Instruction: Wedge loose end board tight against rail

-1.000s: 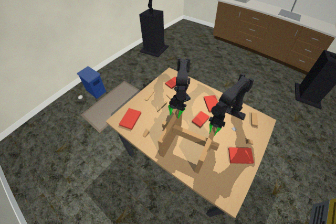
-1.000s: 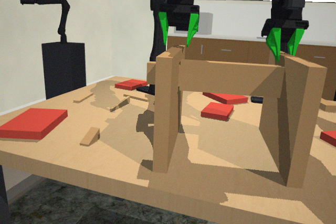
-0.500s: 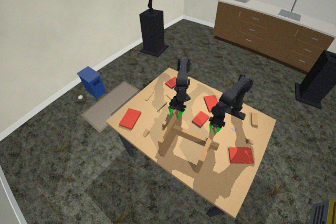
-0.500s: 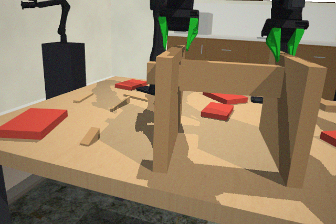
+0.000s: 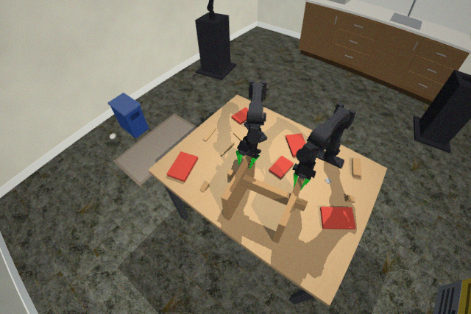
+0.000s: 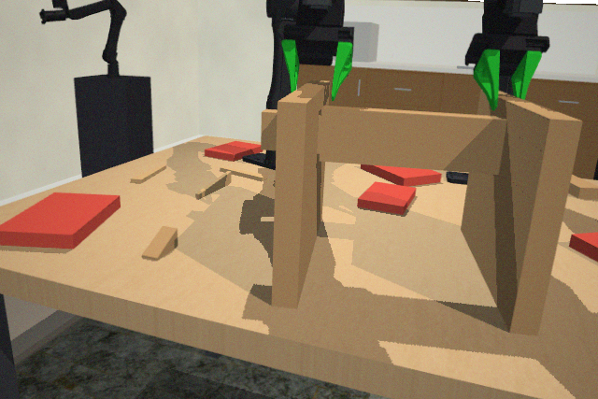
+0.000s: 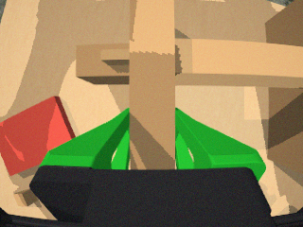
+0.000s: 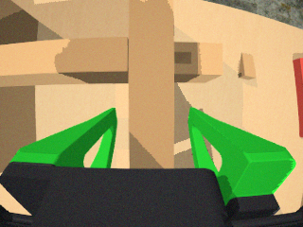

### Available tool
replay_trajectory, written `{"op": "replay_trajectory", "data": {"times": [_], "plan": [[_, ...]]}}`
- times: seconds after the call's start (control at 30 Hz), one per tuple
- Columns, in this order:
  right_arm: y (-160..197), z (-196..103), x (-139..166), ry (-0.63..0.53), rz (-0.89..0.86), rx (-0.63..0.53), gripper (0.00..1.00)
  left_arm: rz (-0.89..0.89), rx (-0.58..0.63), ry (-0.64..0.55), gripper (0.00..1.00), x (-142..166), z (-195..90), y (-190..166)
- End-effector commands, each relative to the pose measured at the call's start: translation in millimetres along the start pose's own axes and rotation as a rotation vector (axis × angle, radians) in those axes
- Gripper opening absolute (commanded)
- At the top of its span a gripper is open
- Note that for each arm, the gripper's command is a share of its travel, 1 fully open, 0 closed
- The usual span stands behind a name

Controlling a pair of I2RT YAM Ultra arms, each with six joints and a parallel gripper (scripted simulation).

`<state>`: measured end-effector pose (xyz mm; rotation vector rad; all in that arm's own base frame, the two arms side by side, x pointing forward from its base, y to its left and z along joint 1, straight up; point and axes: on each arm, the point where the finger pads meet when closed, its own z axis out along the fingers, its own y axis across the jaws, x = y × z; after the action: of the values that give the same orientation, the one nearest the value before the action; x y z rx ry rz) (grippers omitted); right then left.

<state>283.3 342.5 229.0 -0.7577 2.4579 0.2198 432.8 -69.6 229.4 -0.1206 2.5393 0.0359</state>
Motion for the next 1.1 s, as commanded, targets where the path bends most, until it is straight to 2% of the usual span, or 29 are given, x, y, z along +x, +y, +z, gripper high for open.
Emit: {"op": "replay_trajectory", "data": {"times": [0.0,0.23,0.27,0.37,0.67,0.7,0.93,1.07], "plan": [[4.2,-13.2,-10.8,-0.070,0.000,-0.024,0.58,-0.005,0.017,-0.073,0.00,-19.7,-14.9,-2.7],[5.2,-25.3,-25.7,-0.118,0.012,-0.035,0.58,-0.005,0.017,-0.073,0.00,-19.7,-14.9,-2.7],[2.6,-17.5,-19.0,-0.093,0.014,-0.026,0.58,-0.005,0.017,-0.073,0.00,-19.7,-14.9,-2.7],[4.6,-23.6,-23.5,-0.111,0.011,-0.033,0.58,-0.005,0.017,-0.073,0.00,-19.7,-14.9,-2.7],[2.8,-12.1,-12.5,-0.074,0.004,-0.021,0.58,-0.005,0.017,-0.073,0.00,-19.7,-14.9,-2.7],[3.0,-1.1,-6.3,-0.045,-0.001,-0.011,0.58,-0.005,0.017,-0.073,0.00,-19.7,-14.9,-2.7],[2.9,-16.9,-17.8,-0.090,0.009,-0.025,0.58,-0.005,0.017,-0.073,0.00,-19.7,-14.9,-2.7],[3.2,-1.3,-9.8,-0.050,0.001,-0.012,0.58,-0.005,0.017,-0.073,0.00,-19.7,-14.9,-2.7]]}}
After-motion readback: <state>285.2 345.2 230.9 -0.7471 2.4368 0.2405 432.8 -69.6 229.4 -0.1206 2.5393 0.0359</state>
